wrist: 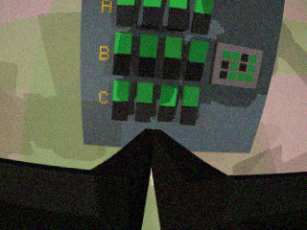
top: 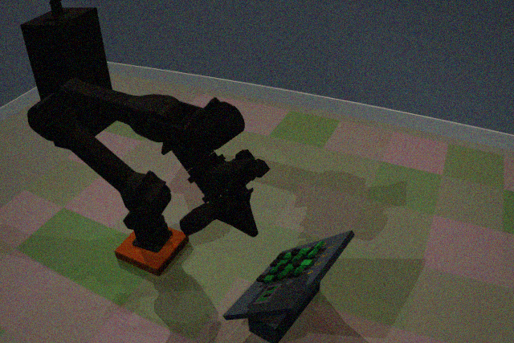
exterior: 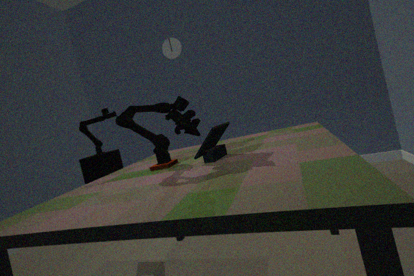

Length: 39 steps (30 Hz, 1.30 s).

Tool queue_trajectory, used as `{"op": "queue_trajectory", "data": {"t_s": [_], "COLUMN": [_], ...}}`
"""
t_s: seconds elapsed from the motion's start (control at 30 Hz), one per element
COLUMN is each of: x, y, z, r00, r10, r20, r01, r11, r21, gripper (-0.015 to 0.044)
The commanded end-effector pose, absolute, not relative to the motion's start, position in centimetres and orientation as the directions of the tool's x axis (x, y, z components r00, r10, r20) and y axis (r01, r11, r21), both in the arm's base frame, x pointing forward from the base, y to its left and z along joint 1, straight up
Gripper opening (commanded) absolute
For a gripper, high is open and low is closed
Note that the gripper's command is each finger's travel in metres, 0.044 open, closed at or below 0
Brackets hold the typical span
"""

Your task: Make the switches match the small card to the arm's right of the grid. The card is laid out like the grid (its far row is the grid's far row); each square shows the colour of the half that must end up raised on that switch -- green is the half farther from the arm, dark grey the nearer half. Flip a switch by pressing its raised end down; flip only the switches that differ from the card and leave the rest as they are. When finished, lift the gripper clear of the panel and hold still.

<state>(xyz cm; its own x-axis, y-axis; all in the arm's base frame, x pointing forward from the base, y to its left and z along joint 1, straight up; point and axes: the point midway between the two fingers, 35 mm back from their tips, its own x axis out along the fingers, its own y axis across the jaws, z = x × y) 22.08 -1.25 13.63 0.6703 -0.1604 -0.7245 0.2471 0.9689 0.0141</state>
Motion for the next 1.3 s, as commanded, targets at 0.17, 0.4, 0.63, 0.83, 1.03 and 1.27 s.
{"op": "queue_trajectory", "data": {"t_s": [0.17,0.4,0.63,0.83,1.03,1.27], "x": [23.4,23.9,24.5,25.0,25.4,25.4], "y": [-0.9,-1.1,-1.3,-1.4,-1.5,-1.5], "z": [10.9,10.2,9.5,8.9,8.5,8.5], "r00": [0.683,0.688,0.688,0.688,0.688,0.688], "r10": [-0.169,-0.171,-0.171,-0.171,-0.171,-0.171], "r20": [-0.71,-0.706,-0.705,-0.705,-0.705,-0.705], "r01": [0.252,0.252,0.252,0.252,0.252,0.252], "r11": [0.968,0.968,0.968,0.968,0.968,0.968], "r21": [0.012,0.011,0.011,0.011,0.011,0.011], "gripper": [0.0,0.0,0.0,0.0,0.0,0.0]}}
